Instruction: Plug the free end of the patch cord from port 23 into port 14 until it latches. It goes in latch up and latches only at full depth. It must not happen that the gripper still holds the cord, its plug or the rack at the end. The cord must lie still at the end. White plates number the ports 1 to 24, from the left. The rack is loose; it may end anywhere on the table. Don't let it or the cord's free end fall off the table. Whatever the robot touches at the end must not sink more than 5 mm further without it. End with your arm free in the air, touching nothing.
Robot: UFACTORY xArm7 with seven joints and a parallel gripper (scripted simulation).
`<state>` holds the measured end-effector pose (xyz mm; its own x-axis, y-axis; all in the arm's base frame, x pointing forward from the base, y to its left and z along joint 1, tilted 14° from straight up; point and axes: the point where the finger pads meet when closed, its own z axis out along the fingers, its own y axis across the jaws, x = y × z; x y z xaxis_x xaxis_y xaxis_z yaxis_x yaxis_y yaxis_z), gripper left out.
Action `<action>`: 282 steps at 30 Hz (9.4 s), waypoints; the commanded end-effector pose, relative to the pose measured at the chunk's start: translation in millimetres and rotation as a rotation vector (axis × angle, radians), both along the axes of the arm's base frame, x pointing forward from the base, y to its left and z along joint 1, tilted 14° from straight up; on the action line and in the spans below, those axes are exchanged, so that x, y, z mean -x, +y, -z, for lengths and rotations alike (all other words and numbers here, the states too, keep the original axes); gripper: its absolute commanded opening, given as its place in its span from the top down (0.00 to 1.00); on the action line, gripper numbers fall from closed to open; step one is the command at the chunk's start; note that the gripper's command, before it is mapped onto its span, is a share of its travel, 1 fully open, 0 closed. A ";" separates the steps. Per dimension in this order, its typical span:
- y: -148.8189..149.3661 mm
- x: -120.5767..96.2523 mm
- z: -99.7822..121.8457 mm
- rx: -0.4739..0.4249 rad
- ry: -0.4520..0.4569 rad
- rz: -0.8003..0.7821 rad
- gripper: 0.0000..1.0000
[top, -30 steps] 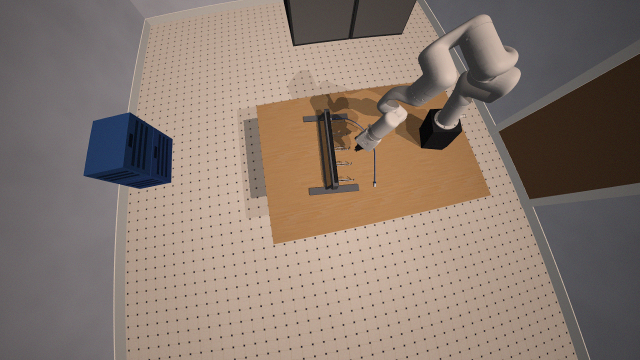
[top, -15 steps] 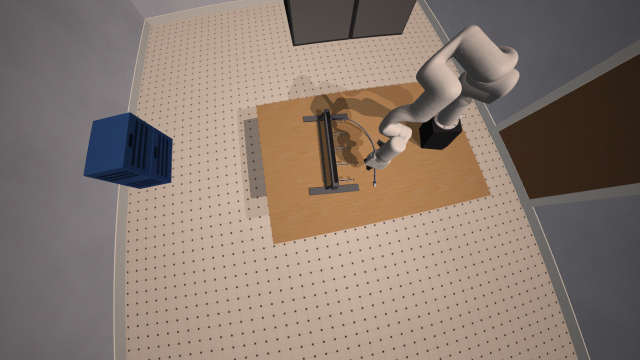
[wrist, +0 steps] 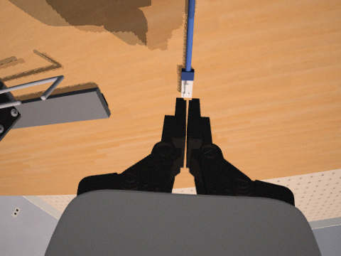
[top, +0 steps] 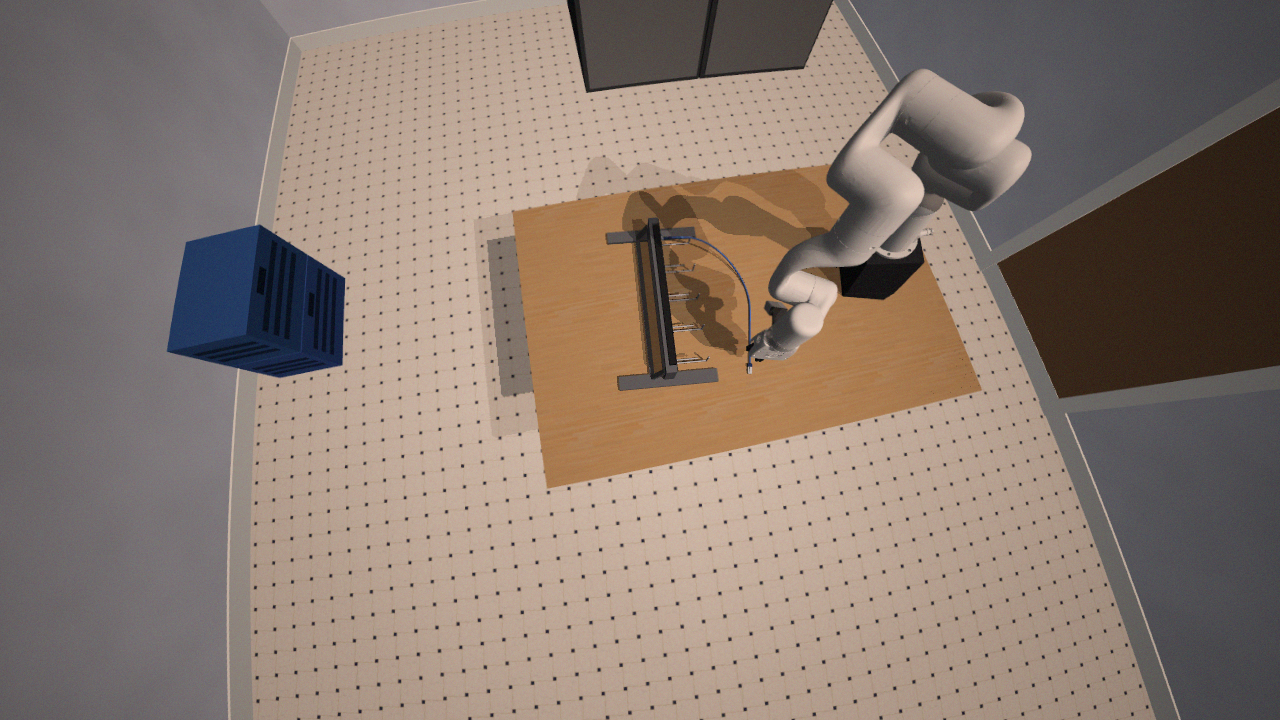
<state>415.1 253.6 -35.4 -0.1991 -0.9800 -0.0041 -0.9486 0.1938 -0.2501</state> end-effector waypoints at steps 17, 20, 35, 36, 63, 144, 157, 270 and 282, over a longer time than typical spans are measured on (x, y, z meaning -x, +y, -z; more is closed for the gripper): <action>2.4 -0.2 -0.6 -0.001 0.006 -0.005 1.00; 2.4 -0.2 -0.6 -0.001 0.006 -0.005 1.00; 2.4 -0.2 -0.6 -0.001 0.006 -0.005 1.00; 2.4 -0.2 -0.6 -0.001 0.006 -0.005 1.00; 5.6 -0.6 -0.5 -0.002 0.006 0.000 0.62; 2.9 -16.3 62.9 -0.002 0.006 0.000 0.62; 2.8 -16.6 64.1 -0.002 0.006 0.000 0.62; 3.5 -20.6 74.5 -0.002 0.006 0.000 0.62; 3.1 -20.2 74.8 -0.001 0.007 0.001 1.00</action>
